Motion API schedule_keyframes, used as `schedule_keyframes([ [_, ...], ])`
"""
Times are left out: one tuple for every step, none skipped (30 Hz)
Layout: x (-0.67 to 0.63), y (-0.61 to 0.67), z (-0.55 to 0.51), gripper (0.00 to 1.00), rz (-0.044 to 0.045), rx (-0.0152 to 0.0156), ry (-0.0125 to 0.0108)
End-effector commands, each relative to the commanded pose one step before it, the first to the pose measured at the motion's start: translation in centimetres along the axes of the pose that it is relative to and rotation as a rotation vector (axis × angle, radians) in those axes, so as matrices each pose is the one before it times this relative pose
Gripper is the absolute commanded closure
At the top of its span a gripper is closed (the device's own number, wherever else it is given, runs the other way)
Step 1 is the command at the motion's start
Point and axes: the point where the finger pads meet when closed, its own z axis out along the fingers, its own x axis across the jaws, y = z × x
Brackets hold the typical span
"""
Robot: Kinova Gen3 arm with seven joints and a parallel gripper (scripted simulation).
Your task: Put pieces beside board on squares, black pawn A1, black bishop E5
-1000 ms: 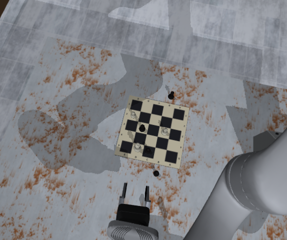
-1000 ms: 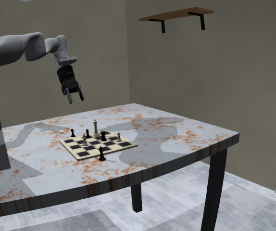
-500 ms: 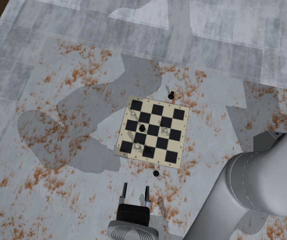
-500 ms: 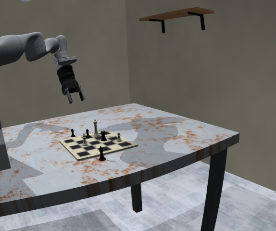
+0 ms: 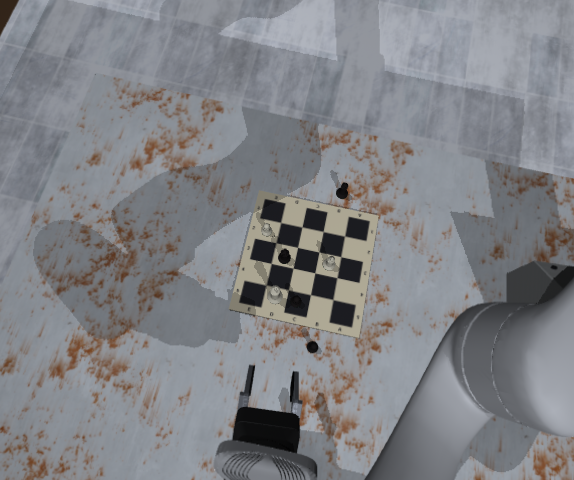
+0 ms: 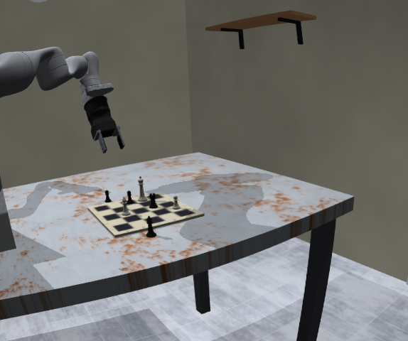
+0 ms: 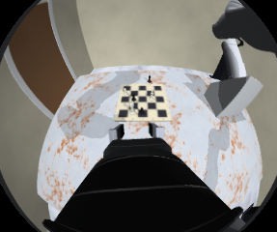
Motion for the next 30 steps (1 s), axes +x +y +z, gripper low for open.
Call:
schedule_keyframes([
  [0.711, -0.893, -0.105, 0.00, -0.00415, 0.01008, 0.00276],
  [0.000, 0.000, 0.000, 0.00, 0.00000, 0.00000, 0.00000],
  [0.000, 0.000, 0.000, 0.00, 0.00000, 0.00000, 0.00000],
  [0.000, 0.000, 0.000, 0.00, 0.00000, 0.00000, 0.00000],
  [0.000, 0.000, 0.000, 0.00, 0.00000, 0.00000, 0.00000],
  [0.000, 0.000, 0.000, 0.00, 0.00000, 0.00000, 0.00000],
  [0.000, 0.000, 0.000, 0.00, 0.00000, 0.00000, 0.00000],
  [0.000, 0.000, 0.000, 0.00, 0.00000, 0.00000, 0.00000],
  [0.000, 0.000, 0.000, 0.00, 0.00000, 0.00000, 0.00000],
  [0.000, 0.000, 0.000, 0.00, 0.00000, 0.00000, 0.00000],
  [0.000, 0.000, 0.000, 0.00, 0.00000, 0.00000, 0.00000],
  [0.000, 0.000, 0.000, 0.00, 0.00000, 0.00000, 0.00000],
  [0.000, 0.000, 0.000, 0.00, 0.00000, 0.00000, 0.00000],
  [0.000, 0.000, 0.000, 0.00, 0.00000, 0.00000, 0.00000],
  [0.000, 0.000, 0.000, 0.00, 0.00000, 0.00000, 0.00000],
  [0.000, 0.000, 0.000, 0.00, 0.00000, 0.00000, 0.00000],
  [0.000, 0.000, 0.000, 0.00, 0.00000, 0.00000, 0.00000],
  [0.000, 0.000, 0.000, 0.00, 0.00000, 0.00000, 0.00000],
  [0.000, 0.000, 0.000, 0.00, 0.00000, 0.00000, 0.00000],
  [0.000, 0.000, 0.000, 0.00, 0.00000, 0.00000, 0.00000],
  [0.000, 0.000, 0.000, 0.00, 0.00000, 0.00000, 0.00000],
  [0.000, 0.000, 0.000, 0.00, 0.00000, 0.00000, 0.00000],
  [0.000, 0.000, 0.000, 0.00, 0.00000, 0.00000, 0.00000],
  [0.000, 0.000, 0.000, 0.00, 0.00000, 0.00000, 0.00000],
  [0.000, 0.000, 0.000, 0.00, 0.00000, 0.00000, 0.00000],
  [0.198, 0.270, 0.076, 0.00, -0.00077, 0.00323, 0.00009],
  [-0.002, 0.001, 0.002, 0.00, -0.00020, -0.00017, 0.00002],
  [-0.005, 0.003, 0.005, 0.00, -0.00051, -0.00045, 0.00005],
  [-0.010, 0.006, 0.010, 0.00, -0.00096, -0.00084, 0.00009],
  [-0.016, 0.009, 0.015, 0.00, -0.00153, -0.00133, 0.00014],
])
